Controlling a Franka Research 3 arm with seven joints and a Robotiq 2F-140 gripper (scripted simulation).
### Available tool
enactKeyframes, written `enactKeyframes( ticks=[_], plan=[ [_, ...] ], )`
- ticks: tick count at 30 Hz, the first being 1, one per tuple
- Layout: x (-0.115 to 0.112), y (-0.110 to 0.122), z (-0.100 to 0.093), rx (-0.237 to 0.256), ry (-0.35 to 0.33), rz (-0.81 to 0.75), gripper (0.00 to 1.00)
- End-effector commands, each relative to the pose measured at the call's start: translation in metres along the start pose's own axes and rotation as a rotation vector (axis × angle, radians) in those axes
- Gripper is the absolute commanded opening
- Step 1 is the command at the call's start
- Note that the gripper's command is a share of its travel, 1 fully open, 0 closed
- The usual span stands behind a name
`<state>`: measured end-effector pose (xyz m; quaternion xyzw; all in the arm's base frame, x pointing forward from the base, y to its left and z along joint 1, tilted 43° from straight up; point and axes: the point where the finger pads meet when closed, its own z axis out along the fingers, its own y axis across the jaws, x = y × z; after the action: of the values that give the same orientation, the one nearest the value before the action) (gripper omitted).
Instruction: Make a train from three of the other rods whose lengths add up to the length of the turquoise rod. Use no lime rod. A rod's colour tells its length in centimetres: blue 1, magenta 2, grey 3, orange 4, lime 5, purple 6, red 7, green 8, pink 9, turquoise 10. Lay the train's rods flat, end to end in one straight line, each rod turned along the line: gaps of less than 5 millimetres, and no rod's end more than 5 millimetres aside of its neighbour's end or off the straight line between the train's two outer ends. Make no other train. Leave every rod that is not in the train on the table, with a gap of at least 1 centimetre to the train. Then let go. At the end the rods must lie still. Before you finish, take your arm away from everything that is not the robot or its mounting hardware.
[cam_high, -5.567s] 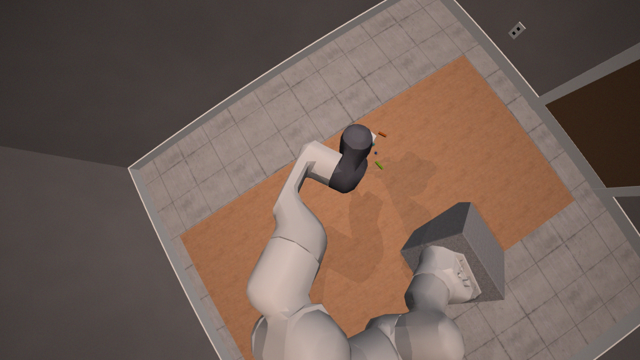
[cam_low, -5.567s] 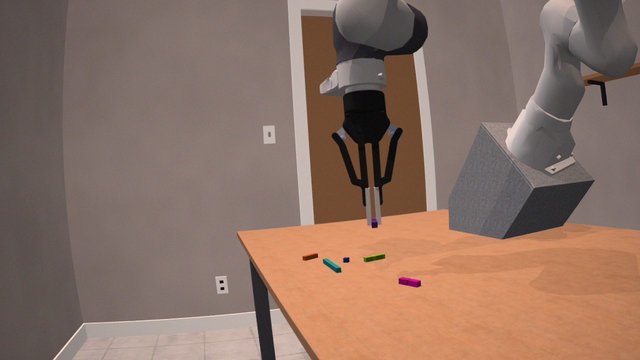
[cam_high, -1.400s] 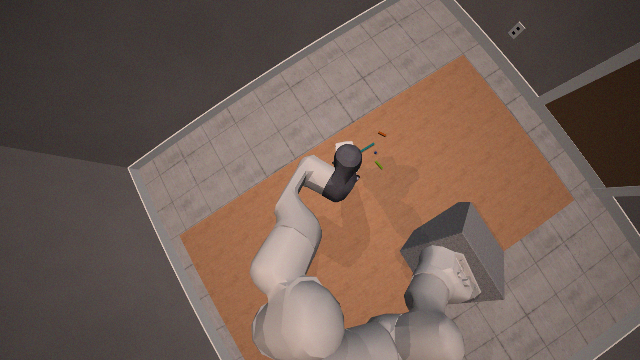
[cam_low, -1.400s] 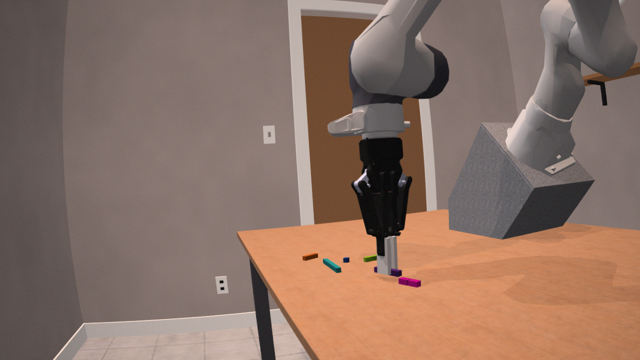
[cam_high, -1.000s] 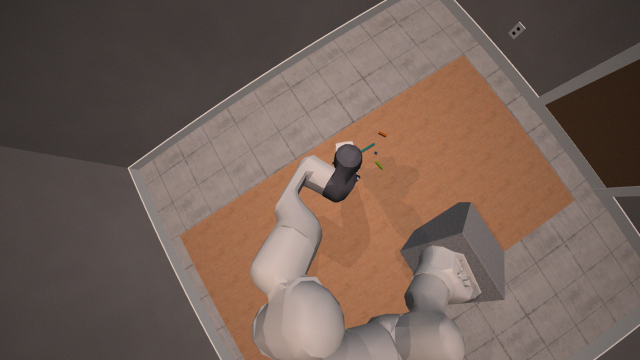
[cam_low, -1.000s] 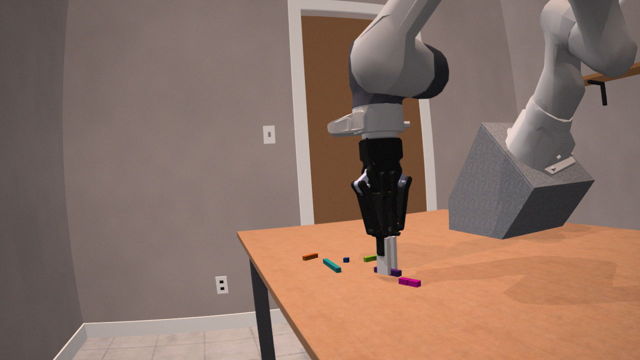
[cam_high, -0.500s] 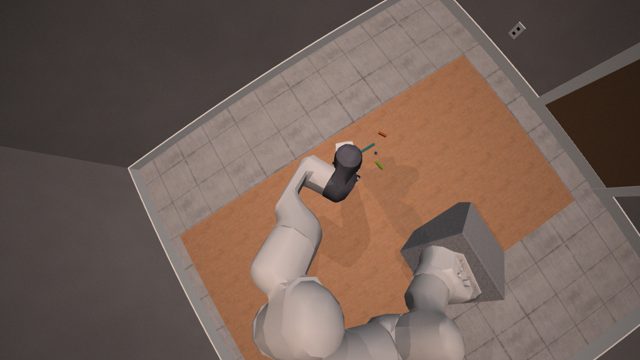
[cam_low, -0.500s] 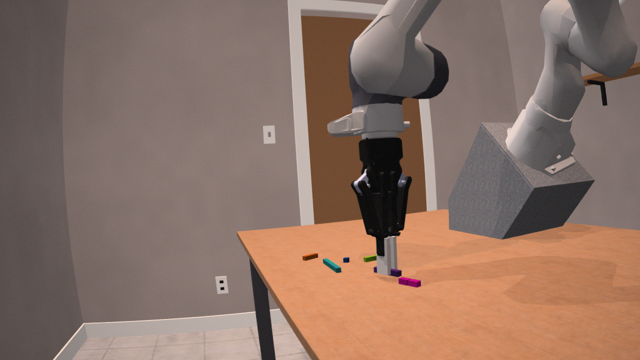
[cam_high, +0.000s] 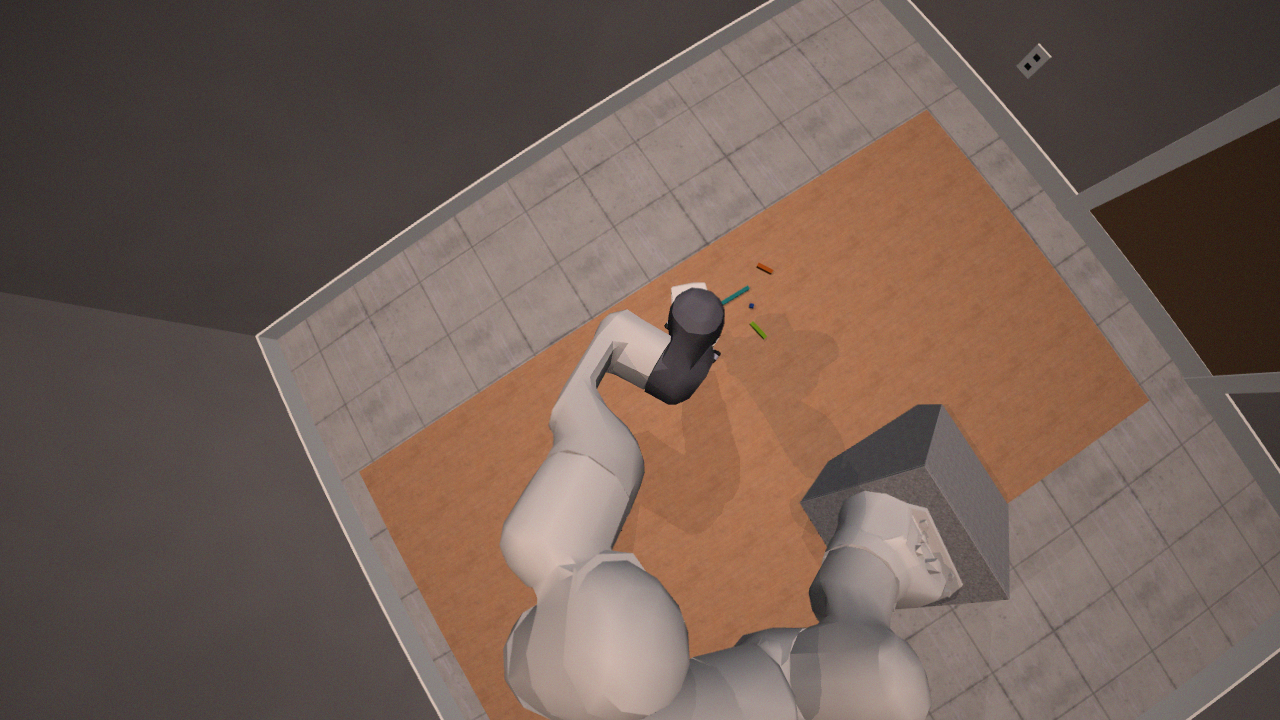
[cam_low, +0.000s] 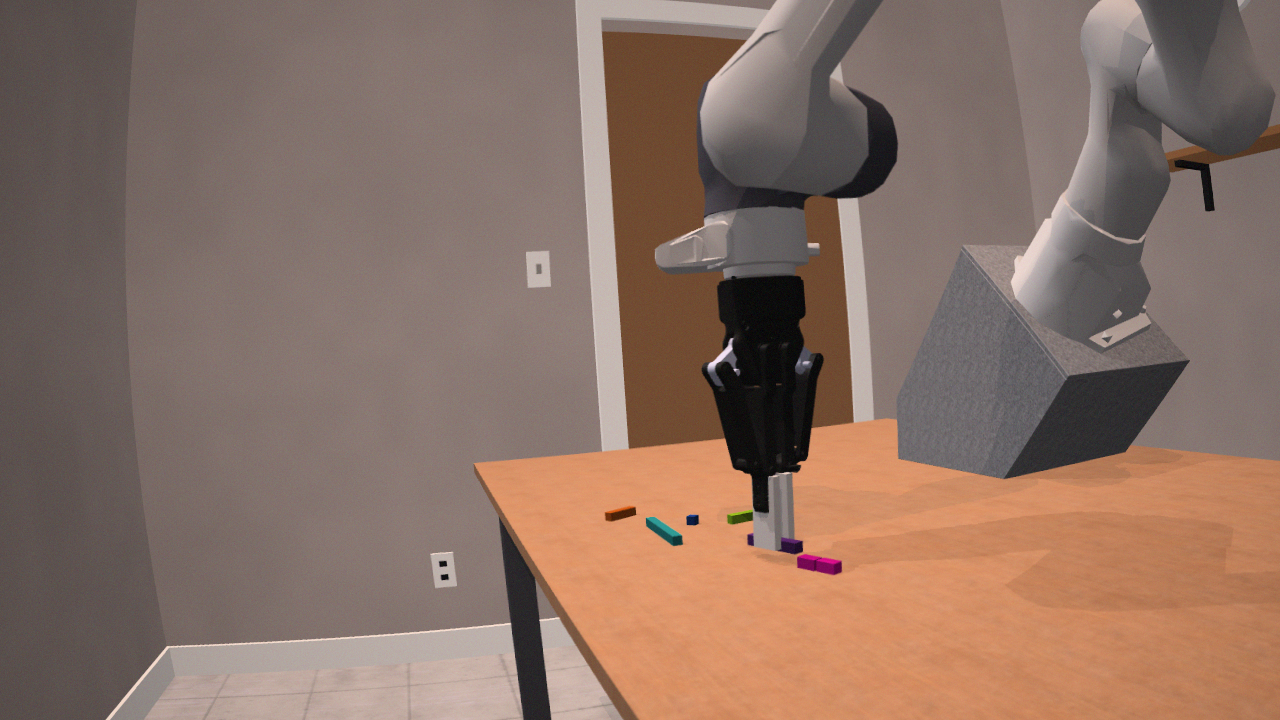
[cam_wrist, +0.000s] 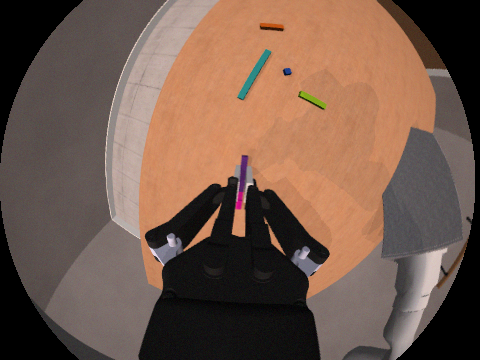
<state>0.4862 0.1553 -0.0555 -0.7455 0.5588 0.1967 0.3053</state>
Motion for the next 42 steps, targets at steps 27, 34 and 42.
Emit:
enactKeyframes(
  ticks=[27,34,42],
  plan=[
    [0.0,-0.0003,0.012,0.0,0.001,-0.007,0.03],
    [0.0,-0.0003,0.012,0.0,0.001,-0.007,0.03],
    [0.0,-0.0003,0.012,0.0,0.001,-0.007,0.03]
  ],
)
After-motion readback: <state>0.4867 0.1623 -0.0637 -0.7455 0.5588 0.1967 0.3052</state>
